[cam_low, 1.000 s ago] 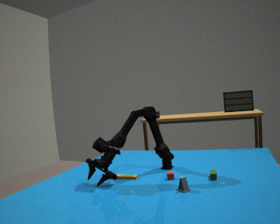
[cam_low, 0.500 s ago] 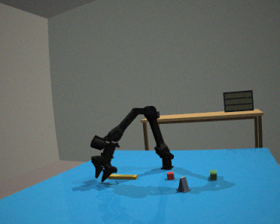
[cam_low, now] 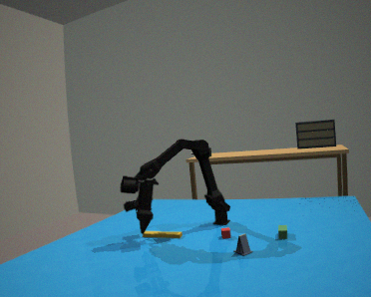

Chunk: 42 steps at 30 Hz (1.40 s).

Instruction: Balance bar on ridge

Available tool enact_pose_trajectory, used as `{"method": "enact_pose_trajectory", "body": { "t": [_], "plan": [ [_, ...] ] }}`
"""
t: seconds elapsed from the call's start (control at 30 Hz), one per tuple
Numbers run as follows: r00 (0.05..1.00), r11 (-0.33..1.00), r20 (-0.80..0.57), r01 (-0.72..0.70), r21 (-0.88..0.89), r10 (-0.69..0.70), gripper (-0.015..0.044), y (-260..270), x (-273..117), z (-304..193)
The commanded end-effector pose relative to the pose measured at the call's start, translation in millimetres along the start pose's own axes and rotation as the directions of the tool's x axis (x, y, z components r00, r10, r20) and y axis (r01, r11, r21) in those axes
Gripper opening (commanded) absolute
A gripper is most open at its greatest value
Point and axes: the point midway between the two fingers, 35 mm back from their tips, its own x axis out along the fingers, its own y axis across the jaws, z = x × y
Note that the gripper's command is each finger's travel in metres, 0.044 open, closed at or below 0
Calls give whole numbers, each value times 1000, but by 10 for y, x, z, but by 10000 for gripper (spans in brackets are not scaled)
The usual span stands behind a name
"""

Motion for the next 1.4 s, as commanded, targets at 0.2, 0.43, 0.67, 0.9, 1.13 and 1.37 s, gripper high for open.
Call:
{"method": "enact_pose_trajectory", "body": {
  "t": [0.2,0.43,0.67,0.9,1.13,1.37],
  "plan": [
    [991,951,-127,79,298,-42,315,-140,-329,-213],
    [975,880,-215,156,448,-64,315,-212,-509,-374],
    [975,880,-215,156,448,-64,315,-219,-392,-392],
    [975,880,-215,156,448,-64,315,-241,-69,-472],
    [975,880,-215,156,448,-64,315,-243,-44,-476],
    [975,880,-215,156,448,-64,315,-249,63,-498]
  ]
}}
